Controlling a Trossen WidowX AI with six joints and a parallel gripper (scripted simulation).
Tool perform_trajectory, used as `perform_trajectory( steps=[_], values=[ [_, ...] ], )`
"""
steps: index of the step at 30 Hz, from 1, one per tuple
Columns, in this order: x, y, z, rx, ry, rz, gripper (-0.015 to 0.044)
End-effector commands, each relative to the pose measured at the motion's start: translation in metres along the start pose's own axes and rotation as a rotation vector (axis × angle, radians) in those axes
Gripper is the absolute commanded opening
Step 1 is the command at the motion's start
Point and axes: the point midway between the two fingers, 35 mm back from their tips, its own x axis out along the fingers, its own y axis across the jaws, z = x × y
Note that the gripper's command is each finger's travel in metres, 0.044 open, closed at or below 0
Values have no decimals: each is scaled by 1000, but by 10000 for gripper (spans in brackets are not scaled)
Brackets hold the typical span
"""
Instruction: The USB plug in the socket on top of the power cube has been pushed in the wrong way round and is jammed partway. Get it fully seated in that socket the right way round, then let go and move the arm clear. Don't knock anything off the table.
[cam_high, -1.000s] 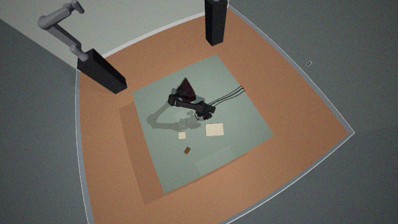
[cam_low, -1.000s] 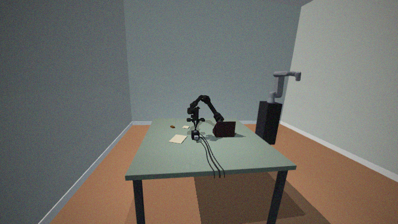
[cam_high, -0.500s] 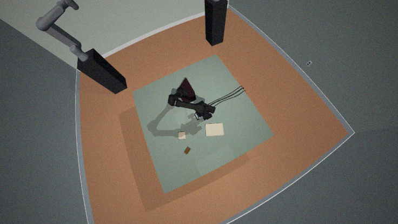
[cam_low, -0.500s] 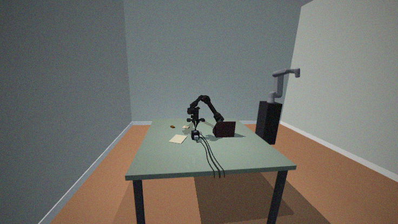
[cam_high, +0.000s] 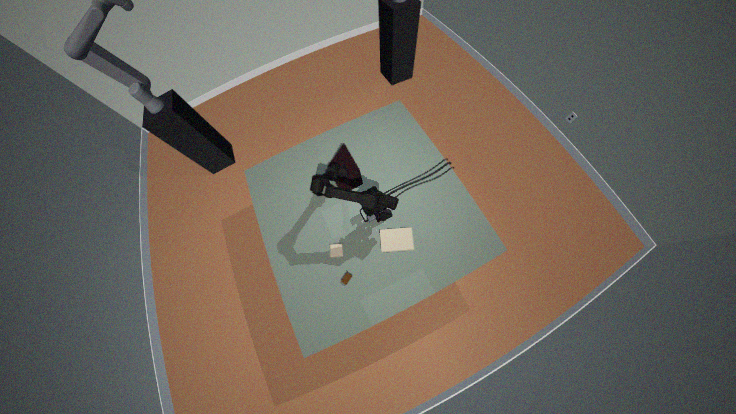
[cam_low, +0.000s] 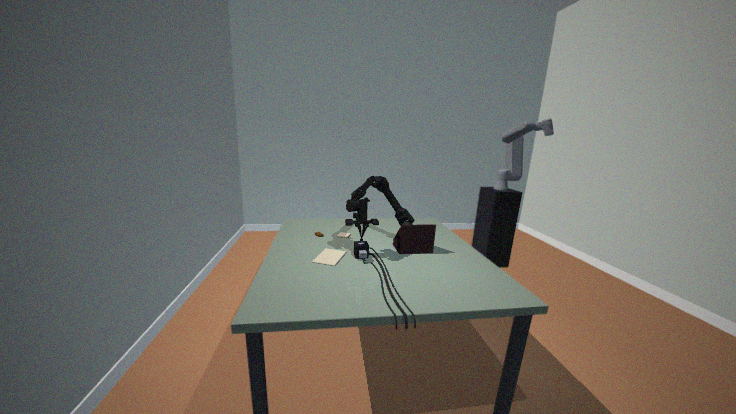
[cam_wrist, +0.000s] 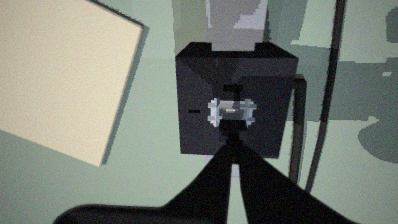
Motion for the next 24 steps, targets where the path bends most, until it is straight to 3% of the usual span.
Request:
perform_trajectory(
  steps=[1, 24],
  values=[
    [1, 0, 0, -5, 2, -2, 0],
    [4, 0, 0, -5, 2, -1, 0]
  ],
)
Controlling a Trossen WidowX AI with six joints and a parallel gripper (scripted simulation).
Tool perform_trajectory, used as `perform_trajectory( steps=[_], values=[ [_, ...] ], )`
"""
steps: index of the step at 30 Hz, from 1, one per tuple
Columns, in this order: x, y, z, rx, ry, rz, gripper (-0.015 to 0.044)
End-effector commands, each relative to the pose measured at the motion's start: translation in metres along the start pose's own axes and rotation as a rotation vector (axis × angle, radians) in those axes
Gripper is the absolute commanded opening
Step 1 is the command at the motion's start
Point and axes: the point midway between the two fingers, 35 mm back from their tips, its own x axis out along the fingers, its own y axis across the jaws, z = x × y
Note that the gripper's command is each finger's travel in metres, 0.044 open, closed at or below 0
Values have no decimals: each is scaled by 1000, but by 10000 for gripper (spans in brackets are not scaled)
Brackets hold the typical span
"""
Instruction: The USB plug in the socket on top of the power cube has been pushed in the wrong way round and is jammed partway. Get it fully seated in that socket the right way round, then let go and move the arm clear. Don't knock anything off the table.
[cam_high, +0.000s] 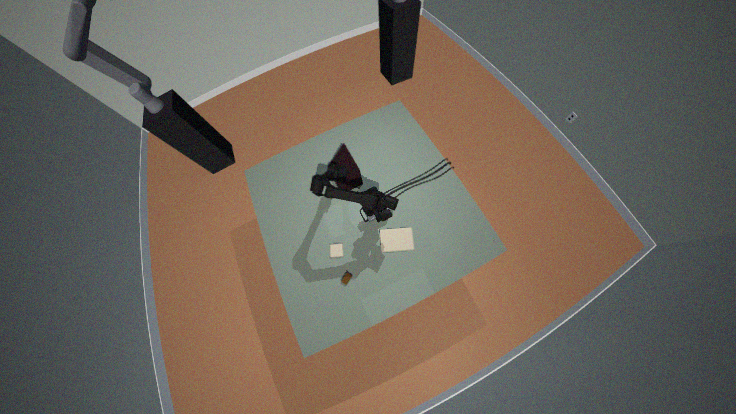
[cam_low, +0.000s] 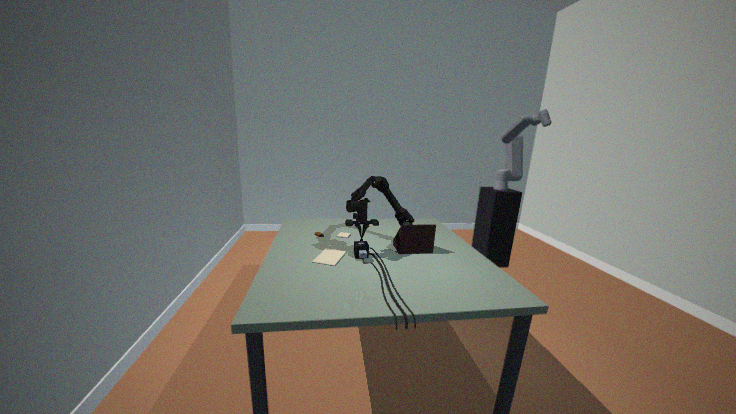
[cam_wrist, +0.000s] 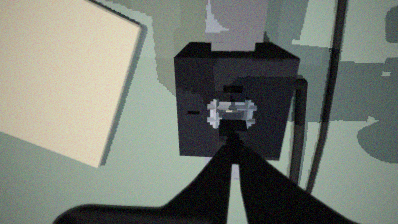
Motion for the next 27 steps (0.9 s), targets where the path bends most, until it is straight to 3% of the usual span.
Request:
perform_trajectory(
  steps=[1, 27],
  values=[
    [1, 0, 0, -5, 0, -1, 0],
    [4, 0, 0, -5, 0, 0, 0]
  ],
)
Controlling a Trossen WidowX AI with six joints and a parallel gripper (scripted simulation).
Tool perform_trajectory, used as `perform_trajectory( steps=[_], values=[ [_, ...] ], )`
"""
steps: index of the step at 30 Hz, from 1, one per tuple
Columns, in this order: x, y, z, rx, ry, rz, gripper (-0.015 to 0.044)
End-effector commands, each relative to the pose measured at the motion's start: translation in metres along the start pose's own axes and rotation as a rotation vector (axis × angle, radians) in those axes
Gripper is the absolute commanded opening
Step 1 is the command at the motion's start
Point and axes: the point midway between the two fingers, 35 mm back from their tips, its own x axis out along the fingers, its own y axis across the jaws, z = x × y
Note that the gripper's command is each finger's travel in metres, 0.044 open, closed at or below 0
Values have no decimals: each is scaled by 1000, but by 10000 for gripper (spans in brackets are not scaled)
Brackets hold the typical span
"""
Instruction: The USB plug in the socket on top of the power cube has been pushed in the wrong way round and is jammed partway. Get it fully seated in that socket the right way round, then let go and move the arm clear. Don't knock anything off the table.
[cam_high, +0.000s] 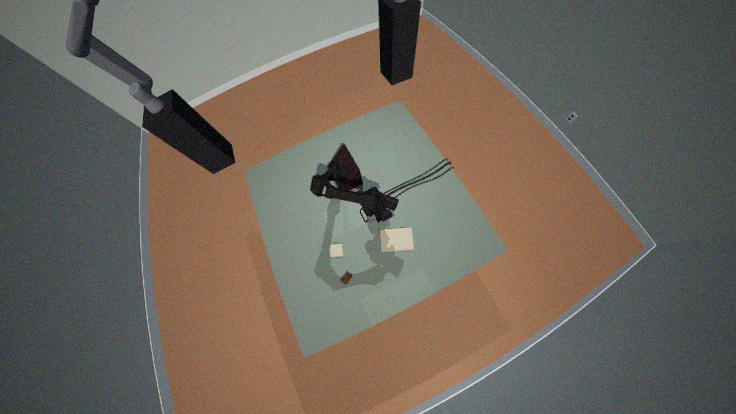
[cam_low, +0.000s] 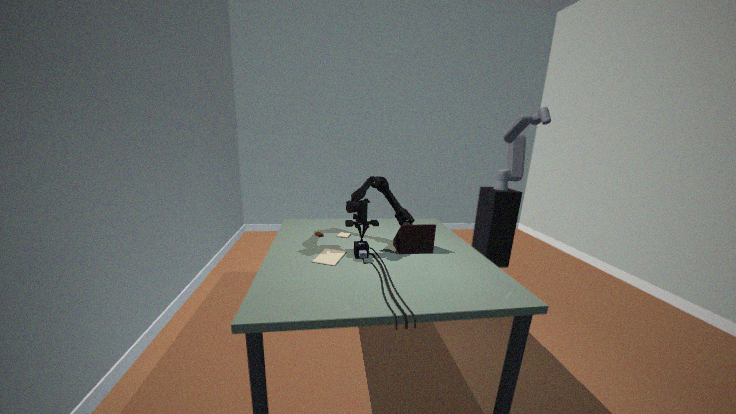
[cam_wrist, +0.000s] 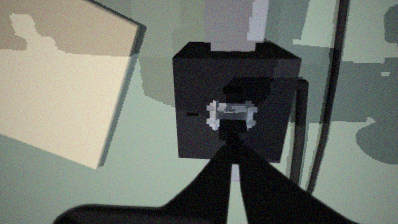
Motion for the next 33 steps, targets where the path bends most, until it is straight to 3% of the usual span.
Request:
perform_trajectory(
  steps=[1, 33],
  values=[
    [1, 0, 0, -5, -2, 1, 0],
    [5, 0, 1, -5, -2, 1, 0]
  ],
)
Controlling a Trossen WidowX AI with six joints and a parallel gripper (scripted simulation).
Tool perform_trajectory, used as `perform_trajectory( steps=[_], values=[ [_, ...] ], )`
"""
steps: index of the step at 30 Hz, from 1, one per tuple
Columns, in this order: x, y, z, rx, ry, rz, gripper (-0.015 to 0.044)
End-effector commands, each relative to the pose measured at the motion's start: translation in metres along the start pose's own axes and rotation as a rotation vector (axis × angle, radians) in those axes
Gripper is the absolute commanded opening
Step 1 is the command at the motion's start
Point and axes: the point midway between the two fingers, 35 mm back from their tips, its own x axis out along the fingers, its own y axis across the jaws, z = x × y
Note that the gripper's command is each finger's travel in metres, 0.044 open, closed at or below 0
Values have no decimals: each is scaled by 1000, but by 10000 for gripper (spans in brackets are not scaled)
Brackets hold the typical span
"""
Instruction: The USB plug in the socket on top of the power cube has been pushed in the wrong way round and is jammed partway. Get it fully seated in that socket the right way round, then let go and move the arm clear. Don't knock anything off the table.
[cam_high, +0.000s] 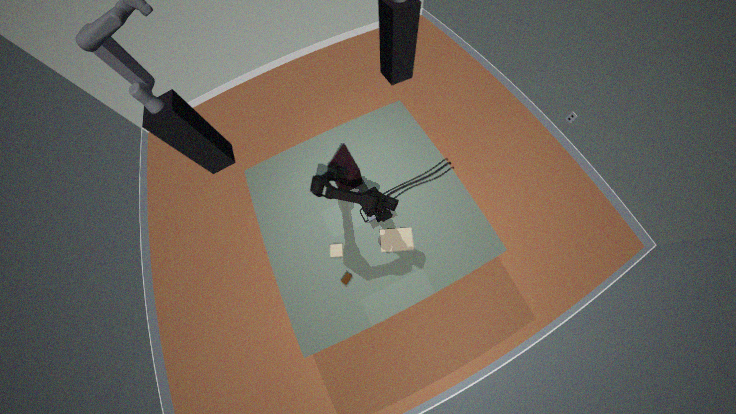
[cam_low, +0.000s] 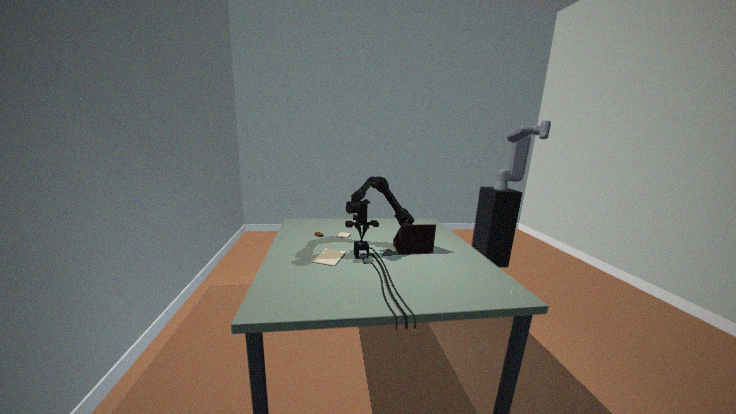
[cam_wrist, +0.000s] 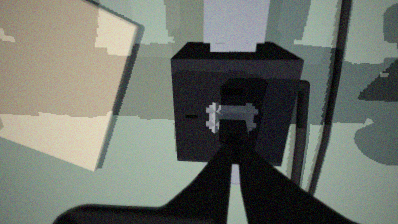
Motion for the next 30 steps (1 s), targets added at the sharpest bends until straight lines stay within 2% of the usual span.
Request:
perform_trajectory(
  steps=[1, 30],
  values=[
    [1, 0, 0, -5, -3, 2, 0],
    [4, 0, 1, -5, -3, 2, 0]
  ],
)
